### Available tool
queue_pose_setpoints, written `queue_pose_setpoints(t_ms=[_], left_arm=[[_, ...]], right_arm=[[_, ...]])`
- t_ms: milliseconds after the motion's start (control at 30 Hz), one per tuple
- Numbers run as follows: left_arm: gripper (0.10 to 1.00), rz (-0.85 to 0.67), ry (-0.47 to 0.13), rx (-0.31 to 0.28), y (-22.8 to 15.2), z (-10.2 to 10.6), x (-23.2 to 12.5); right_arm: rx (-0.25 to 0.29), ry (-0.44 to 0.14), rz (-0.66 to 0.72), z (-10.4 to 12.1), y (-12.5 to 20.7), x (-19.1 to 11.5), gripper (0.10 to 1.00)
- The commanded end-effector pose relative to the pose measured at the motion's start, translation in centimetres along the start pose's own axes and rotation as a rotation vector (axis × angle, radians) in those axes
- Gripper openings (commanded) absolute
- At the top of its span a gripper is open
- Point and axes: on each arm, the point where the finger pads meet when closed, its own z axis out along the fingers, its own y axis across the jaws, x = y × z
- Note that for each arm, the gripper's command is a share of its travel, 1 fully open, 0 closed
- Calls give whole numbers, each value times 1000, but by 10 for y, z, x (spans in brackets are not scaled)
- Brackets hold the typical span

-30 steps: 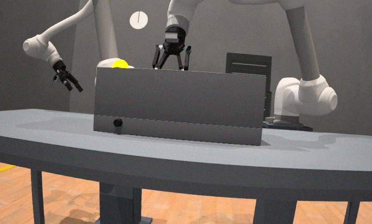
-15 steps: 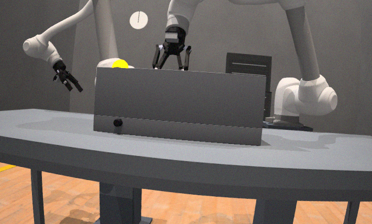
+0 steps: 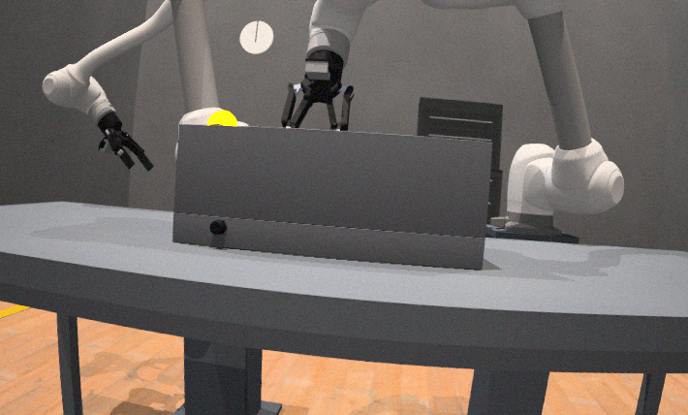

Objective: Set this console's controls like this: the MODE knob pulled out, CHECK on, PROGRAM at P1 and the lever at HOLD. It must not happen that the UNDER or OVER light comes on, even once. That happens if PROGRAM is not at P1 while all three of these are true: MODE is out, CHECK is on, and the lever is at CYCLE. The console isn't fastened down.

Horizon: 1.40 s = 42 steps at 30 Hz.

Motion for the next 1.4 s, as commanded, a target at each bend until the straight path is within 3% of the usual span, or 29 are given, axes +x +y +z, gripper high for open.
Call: queue_pose_setpoints(t_ms=[0,1333,1367], left_arm=[[497,-1,1,-1,0,0,1],[497,-1,1,-1,0,0,1],[99,-1,1,-1,0,0,1]], right_arm=[[0,1,0,0,0,0,1000],[0,1,0,0,0,0,1000],[0,1,0,0,0,0,1000]])
